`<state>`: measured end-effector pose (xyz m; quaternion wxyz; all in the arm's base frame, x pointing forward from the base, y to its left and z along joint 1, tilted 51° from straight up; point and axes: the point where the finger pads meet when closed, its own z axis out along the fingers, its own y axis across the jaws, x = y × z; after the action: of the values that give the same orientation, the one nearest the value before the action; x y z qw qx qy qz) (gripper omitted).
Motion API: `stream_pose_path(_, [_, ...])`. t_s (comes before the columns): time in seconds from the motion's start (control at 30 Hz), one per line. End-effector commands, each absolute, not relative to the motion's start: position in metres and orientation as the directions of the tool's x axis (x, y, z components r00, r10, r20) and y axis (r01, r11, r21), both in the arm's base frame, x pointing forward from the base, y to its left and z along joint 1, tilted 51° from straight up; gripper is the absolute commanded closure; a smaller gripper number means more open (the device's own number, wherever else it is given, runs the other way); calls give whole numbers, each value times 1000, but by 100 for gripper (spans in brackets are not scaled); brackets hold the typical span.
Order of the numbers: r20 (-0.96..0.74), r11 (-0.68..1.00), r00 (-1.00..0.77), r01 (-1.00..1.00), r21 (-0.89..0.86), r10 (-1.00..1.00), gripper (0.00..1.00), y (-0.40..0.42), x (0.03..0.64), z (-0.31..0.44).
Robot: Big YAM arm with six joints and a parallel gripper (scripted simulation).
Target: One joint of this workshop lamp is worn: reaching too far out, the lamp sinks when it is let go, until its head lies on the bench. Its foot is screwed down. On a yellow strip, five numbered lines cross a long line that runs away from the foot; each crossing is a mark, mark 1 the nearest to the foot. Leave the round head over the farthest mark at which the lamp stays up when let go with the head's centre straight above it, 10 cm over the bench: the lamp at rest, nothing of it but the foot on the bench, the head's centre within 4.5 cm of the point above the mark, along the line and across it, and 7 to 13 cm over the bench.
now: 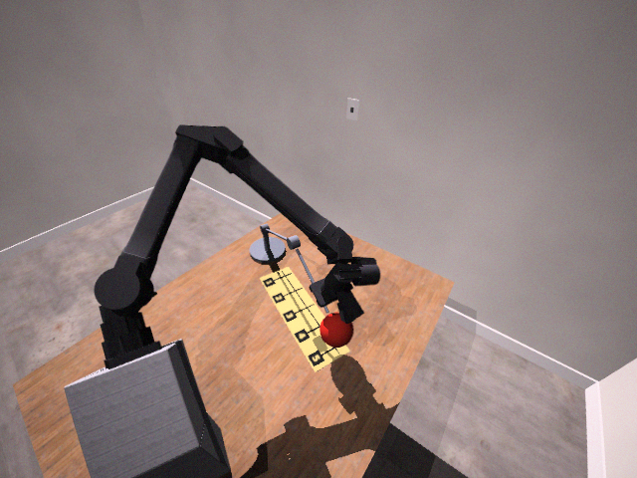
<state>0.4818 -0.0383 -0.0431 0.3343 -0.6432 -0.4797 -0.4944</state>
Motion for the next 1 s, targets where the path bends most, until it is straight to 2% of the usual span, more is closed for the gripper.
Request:
stream_pose_path(0.0, [943,-385,91,922,42,321,100,-89,461,-86])
stream_pose_path(0.27, [943,-385,91,922,42,321,100,-89,462,-88])
stream_pose_path(0.3, [944,-381,88,924,42,319,0,-86,463,-85])
stream_pose_path(0.97, [956,-322,55,946,42,287,0,-42,479,-48])
